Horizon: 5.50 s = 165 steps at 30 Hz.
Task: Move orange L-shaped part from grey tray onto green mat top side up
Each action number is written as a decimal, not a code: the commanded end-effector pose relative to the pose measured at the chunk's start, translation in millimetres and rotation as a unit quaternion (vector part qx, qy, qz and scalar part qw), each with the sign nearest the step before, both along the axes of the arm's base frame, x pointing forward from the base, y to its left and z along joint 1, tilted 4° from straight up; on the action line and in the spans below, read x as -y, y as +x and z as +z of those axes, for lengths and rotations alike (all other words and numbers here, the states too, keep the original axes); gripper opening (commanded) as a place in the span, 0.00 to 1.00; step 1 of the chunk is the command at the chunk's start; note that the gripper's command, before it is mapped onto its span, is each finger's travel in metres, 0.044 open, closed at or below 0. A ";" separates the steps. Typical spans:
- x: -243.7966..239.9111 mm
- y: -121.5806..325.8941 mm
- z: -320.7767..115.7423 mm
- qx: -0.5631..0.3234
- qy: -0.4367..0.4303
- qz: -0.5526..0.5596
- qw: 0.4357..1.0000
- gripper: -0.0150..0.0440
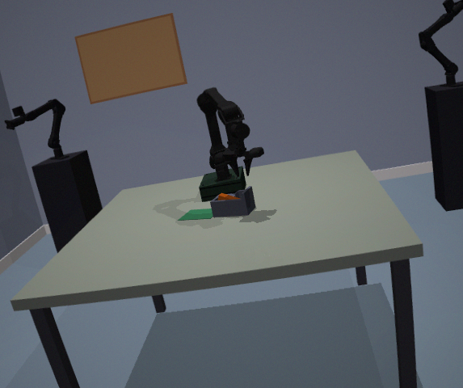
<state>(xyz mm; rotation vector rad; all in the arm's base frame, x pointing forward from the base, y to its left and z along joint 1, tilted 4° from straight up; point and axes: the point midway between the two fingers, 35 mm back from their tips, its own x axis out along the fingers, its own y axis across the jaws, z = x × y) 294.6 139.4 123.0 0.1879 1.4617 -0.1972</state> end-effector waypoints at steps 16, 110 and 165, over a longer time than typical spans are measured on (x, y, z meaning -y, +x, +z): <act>4.8 3.8 -75.2 -0.007 -0.007 0.001 1.000 0.56; 14.0 0.2 0.7 -0.003 -0.015 0.134 0.991 0.73; 80.9 -4.2 -59.6 -0.025 -0.072 0.704 0.706 0.73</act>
